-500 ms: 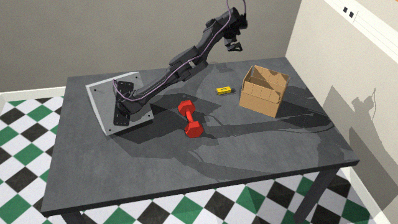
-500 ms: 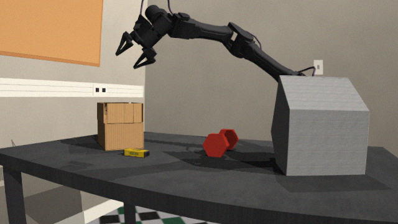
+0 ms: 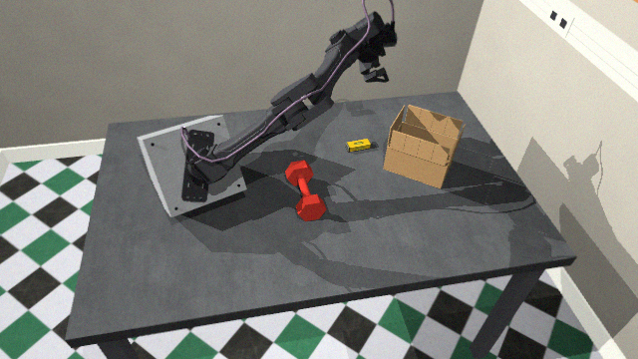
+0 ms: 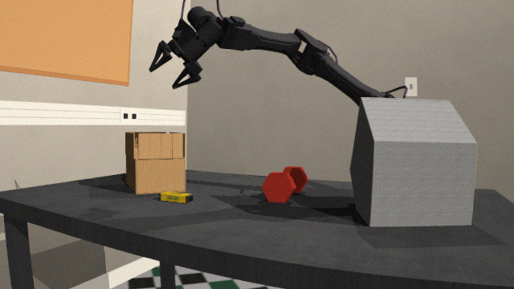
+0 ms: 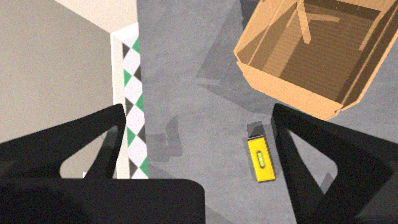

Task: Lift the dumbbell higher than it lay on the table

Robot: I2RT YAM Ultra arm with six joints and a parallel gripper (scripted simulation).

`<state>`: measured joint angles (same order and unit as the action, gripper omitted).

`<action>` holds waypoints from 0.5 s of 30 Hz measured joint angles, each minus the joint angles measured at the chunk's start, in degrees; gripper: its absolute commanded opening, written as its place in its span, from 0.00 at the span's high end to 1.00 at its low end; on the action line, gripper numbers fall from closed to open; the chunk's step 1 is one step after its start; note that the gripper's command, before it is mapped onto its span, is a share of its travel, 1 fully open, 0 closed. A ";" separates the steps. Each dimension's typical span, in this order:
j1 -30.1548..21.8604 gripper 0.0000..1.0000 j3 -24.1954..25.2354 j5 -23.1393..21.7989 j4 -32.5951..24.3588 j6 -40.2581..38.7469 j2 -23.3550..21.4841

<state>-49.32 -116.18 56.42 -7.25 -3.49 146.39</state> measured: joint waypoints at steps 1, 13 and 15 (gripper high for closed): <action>0.00 0.00 0.00 0.00 0.00 0.00 0.00; 2.60 0.00 6.10 -0.04 -3.43 4.76 -4.00; 3.10 0.00 7.80 -0.04 -4.63 6.47 -5.25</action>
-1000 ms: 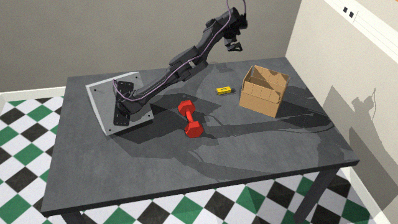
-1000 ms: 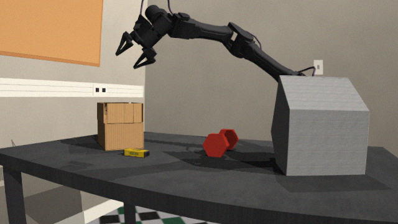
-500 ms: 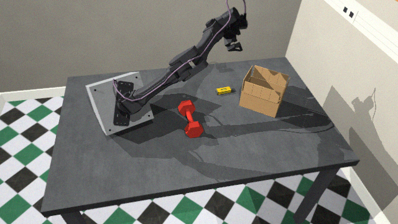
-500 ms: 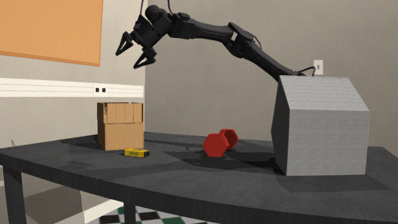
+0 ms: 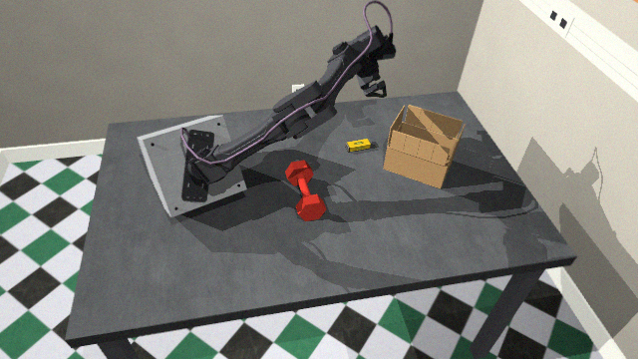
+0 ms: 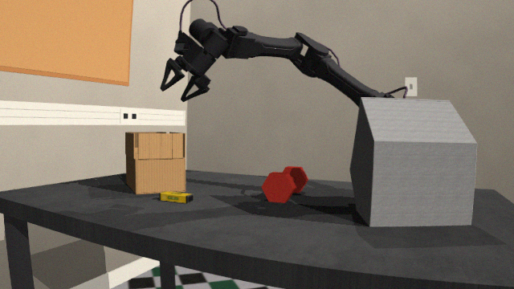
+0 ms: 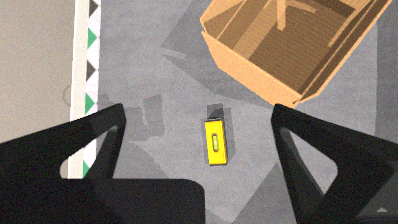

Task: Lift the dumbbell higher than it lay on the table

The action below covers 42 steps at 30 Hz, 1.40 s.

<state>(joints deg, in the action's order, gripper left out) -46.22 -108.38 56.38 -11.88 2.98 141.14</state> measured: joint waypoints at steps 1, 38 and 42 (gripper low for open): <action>0.11 0.00 0.76 0.00 -0.55 0.83 -0.55; 7.30 0.00 27.45 -0.74 -23.04 31.17 -18.95; 8.28 0.00 30.42 -0.96 -25.29 34.56 -20.98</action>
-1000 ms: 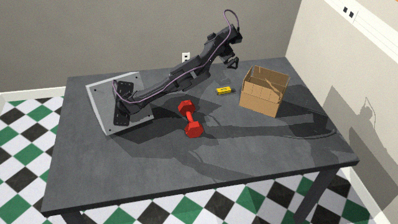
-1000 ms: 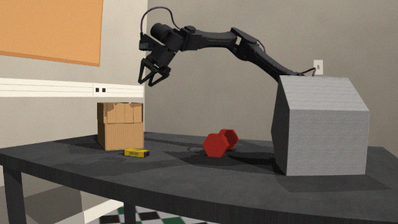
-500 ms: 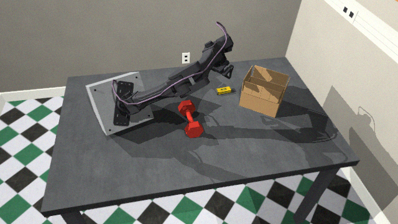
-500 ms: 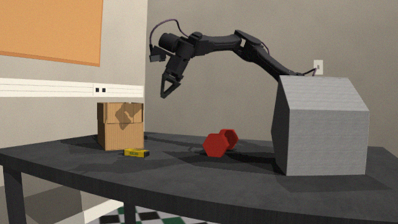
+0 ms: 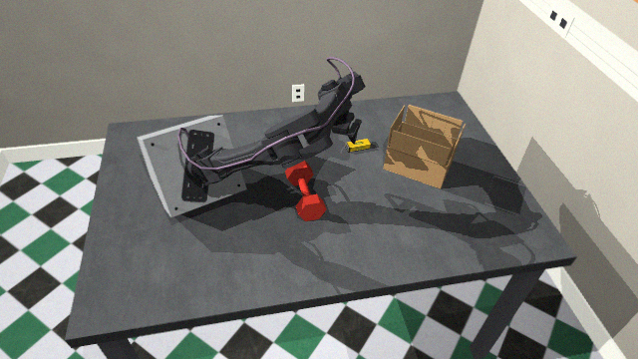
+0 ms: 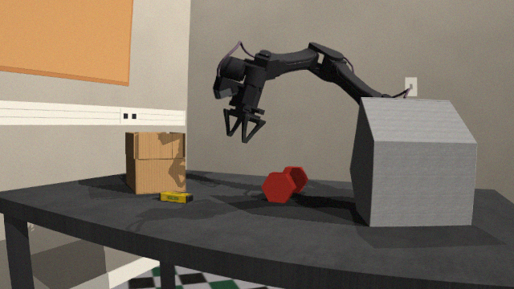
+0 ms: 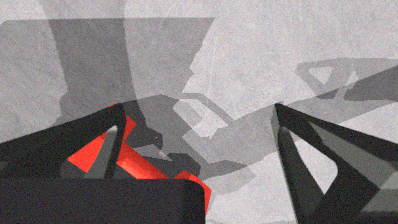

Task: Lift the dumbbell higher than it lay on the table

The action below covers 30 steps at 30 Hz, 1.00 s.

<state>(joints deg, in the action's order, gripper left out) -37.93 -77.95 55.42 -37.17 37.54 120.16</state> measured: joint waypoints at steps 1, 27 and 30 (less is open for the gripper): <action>0.35 0.00 0.85 0.00 -0.68 0.90 -0.59; 4.92 0.00 19.02 -0.42 -16.44 21.70 -13.05; 4.92 0.00 18.99 -0.39 -16.68 22.36 -13.14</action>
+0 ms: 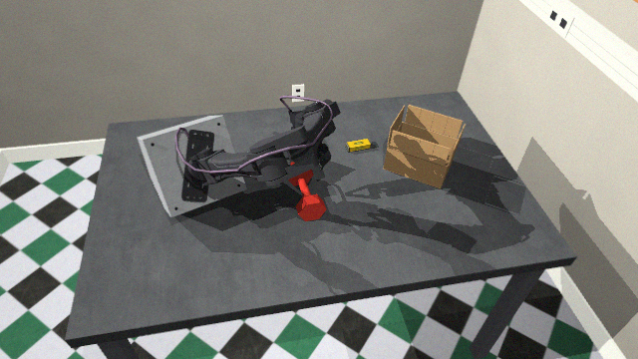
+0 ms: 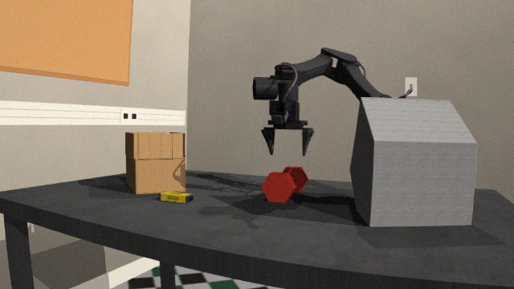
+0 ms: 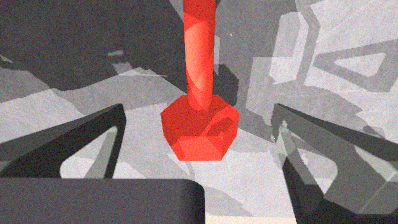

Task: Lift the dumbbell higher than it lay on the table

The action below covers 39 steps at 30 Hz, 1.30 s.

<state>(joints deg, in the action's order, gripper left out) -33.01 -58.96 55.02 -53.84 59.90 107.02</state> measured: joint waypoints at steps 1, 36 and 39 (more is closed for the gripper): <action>0.00 0.00 0.00 0.00 -0.07 0.15 0.00; 7.76 0.00 6.03 0.63 13.79 11.34 0.61; 8.83 0.00 6.75 0.63 16.46 13.27 0.63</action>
<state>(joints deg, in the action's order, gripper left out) -24.18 -52.21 55.66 -37.39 73.17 107.66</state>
